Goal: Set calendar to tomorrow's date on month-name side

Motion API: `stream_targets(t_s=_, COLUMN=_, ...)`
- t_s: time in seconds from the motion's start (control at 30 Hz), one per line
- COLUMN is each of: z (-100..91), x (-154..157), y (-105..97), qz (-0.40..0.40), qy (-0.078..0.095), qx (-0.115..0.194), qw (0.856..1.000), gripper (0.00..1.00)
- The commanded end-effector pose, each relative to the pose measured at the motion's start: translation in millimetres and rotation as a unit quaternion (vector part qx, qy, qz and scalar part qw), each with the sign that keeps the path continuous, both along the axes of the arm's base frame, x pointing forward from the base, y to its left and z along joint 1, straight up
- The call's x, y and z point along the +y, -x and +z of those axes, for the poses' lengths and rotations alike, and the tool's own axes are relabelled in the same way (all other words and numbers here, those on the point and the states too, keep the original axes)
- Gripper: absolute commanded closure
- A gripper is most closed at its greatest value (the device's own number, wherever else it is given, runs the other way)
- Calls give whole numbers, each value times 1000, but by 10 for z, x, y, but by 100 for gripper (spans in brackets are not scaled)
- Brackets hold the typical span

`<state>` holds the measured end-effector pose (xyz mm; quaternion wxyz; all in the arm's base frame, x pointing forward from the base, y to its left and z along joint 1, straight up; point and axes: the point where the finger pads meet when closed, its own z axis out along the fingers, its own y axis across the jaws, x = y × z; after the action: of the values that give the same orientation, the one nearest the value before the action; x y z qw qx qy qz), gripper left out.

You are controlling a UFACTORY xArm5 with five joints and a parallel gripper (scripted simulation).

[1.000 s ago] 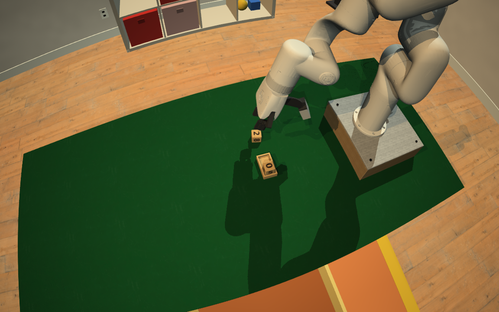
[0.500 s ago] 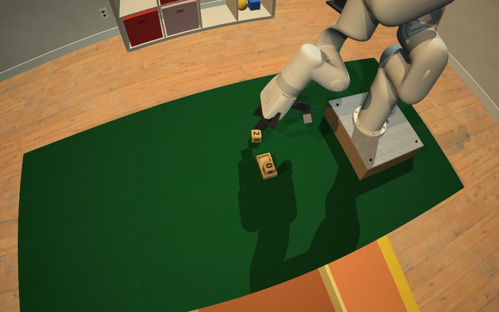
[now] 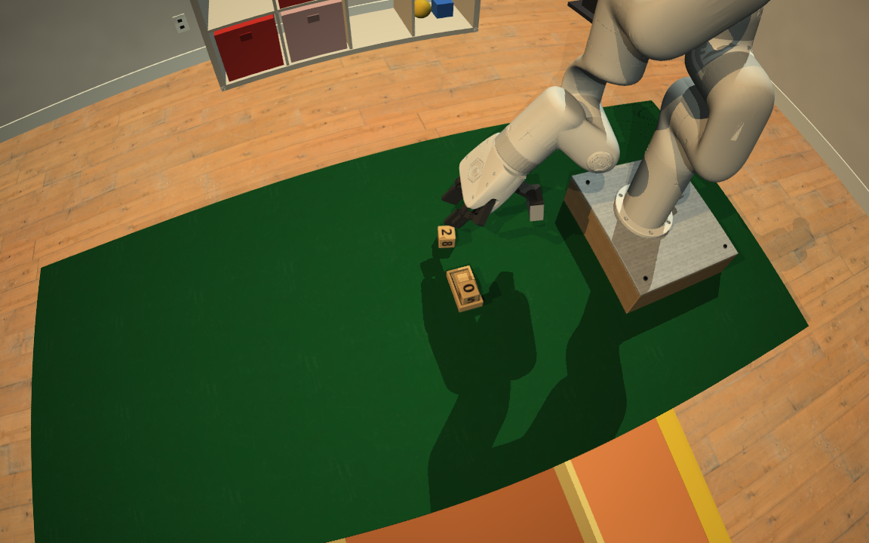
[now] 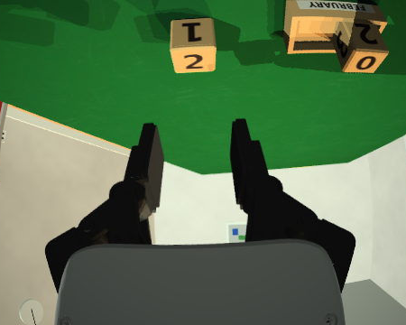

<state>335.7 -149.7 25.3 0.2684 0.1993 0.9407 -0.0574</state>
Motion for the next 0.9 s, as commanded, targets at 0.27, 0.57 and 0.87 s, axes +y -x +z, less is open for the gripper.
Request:
stream_targets(t_s=0.27, z=0, x=-2, y=-4, qz=0, qy=10, qx=-23, qw=1000, gripper=53)
stream_targets(t_s=0.57, z=-7, x=-2, y=-4, qz=0, qy=10, qx=-23, qw=1000, gripper=53)
stream_targets(t_s=0.87, z=-44, x=-2, y=-3, qz=0, qy=10, qx=-23, qw=1000, gripper=53)
